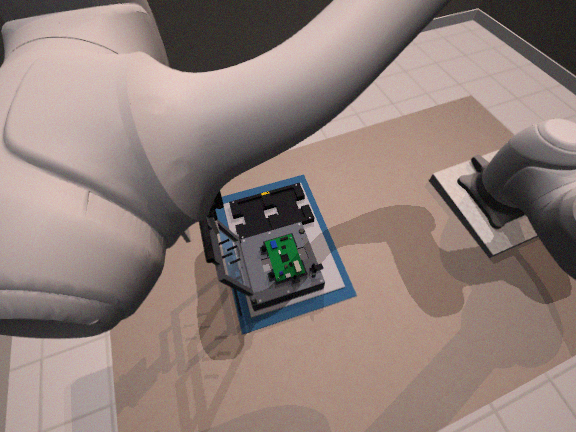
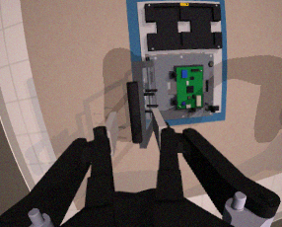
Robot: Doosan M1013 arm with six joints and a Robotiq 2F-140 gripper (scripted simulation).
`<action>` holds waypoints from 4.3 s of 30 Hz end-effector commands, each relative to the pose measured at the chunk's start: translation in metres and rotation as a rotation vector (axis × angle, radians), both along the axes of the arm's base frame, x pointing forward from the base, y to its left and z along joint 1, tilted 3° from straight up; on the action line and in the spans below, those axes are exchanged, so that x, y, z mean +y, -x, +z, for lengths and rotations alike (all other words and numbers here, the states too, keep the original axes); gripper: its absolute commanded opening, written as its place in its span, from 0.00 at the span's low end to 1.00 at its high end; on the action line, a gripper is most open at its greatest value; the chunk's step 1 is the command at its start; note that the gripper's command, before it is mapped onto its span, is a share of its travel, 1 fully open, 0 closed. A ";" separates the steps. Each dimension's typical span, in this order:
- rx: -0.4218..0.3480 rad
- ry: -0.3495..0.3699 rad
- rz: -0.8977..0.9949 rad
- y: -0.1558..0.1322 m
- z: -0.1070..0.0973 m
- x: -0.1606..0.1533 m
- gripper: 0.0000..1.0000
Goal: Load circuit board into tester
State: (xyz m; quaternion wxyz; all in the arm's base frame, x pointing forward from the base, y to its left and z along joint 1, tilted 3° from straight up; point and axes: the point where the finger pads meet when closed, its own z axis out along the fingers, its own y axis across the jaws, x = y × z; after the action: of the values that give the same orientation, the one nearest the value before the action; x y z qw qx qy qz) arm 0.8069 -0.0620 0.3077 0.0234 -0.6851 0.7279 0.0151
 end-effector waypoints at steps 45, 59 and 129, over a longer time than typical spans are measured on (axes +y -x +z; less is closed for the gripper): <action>0.000 0.000 0.000 0.000 -0.001 0.000 0.30; 0.000 0.000 0.000 0.000 -0.001 0.000 0.30; 0.000 0.000 0.000 0.000 -0.042 0.002 0.30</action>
State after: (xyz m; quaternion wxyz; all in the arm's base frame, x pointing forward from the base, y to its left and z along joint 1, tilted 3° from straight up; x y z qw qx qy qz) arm 0.8074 -0.0597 0.2652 0.0234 -0.6851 0.7279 0.0151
